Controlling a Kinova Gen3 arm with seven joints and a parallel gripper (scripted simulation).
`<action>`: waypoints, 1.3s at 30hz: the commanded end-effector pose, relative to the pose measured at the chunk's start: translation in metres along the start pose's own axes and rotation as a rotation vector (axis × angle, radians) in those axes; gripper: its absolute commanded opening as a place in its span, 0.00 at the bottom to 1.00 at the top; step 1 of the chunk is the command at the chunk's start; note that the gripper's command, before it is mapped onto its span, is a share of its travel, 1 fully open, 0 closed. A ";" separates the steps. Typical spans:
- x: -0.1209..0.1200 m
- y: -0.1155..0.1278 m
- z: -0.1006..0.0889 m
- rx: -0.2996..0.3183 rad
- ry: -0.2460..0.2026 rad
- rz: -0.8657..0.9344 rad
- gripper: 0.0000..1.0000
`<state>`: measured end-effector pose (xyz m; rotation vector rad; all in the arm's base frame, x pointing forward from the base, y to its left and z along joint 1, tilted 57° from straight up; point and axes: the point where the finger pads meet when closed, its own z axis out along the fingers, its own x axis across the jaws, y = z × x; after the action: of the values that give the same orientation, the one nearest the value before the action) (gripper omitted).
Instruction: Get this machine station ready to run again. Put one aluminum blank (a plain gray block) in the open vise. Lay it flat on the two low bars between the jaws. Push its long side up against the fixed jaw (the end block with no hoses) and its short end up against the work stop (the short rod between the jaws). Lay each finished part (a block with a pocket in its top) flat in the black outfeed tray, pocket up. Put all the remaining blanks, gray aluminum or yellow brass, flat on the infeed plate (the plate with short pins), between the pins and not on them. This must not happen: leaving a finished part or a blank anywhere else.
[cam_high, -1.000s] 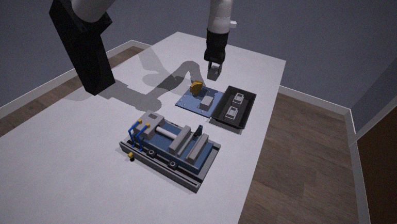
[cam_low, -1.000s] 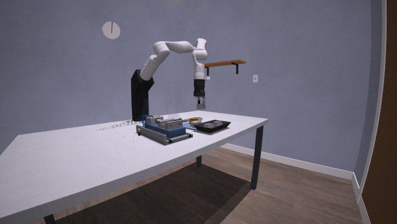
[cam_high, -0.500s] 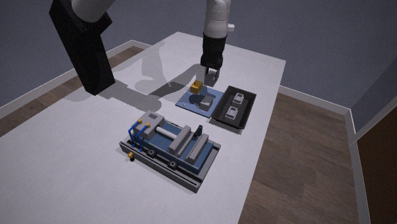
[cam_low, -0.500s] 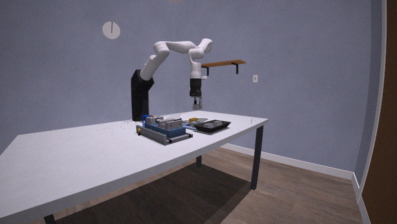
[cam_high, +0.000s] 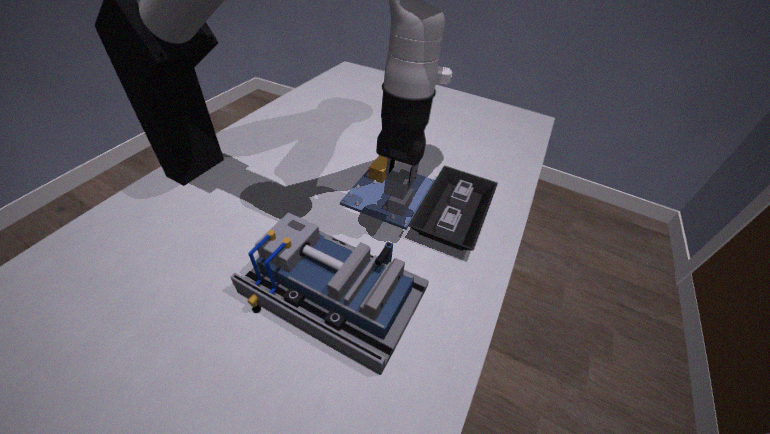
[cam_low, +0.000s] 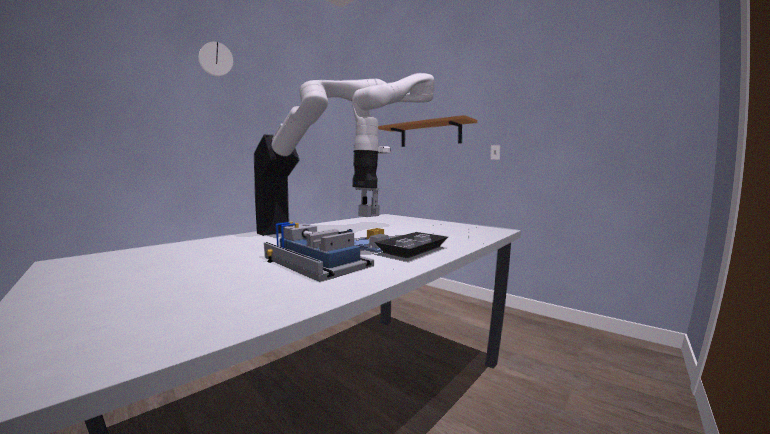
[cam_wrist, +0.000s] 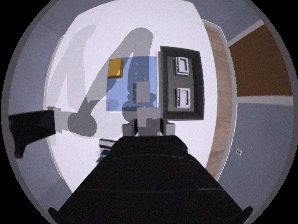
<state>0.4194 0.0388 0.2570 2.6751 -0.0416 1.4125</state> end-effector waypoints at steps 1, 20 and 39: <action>0.005 0.041 0.002 0.006 0.000 0.046 0.00; 0.016 0.156 0.003 0.030 0.014 0.052 0.00; 0.022 0.195 0.004 0.033 0.017 0.054 0.00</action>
<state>0.4212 -0.1505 0.2881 2.7108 -0.0936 1.4540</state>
